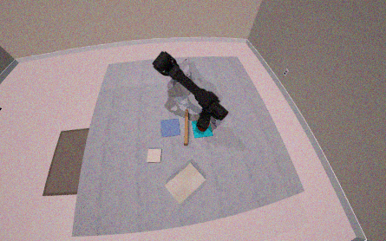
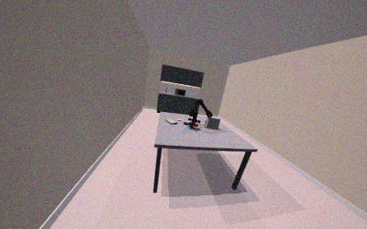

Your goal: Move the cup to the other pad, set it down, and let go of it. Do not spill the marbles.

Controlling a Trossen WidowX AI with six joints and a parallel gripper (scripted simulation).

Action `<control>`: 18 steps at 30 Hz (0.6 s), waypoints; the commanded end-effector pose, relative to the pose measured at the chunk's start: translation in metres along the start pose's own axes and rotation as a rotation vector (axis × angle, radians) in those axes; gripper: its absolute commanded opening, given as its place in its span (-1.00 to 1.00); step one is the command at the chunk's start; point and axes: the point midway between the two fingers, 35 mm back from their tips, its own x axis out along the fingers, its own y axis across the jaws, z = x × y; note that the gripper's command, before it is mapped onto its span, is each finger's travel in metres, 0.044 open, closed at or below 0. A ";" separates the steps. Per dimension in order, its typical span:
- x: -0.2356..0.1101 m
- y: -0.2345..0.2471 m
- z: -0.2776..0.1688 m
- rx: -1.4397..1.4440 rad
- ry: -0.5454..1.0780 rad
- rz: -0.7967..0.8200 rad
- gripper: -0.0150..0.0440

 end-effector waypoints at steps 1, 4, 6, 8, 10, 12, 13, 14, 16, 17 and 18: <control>0.000 0.000 0.000 0.001 0.000 0.000 -0.49; 0.000 0.000 0.000 0.001 0.000 0.000 -0.22; 0.000 0.000 0.000 0.001 0.000 0.000 -0.06; 0.000 0.000 0.000 0.001 0.000 0.000 -0.06; 0.000 0.000 0.000 0.001 0.000 0.000 -0.06; 0.000 0.000 0.000 0.001 0.000 0.000 -0.06; -0.001 0.000 0.000 0.001 -0.001 0.000 -0.06; -0.001 0.000 0.000 0.001 -0.001 0.000 -0.06; -0.004 0.000 0.000 0.001 -0.001 0.000 -0.06; -0.005 0.000 0.000 0.001 -0.001 0.000 -0.06; -0.007 0.000 0.001 0.000 -0.001 0.000 -0.06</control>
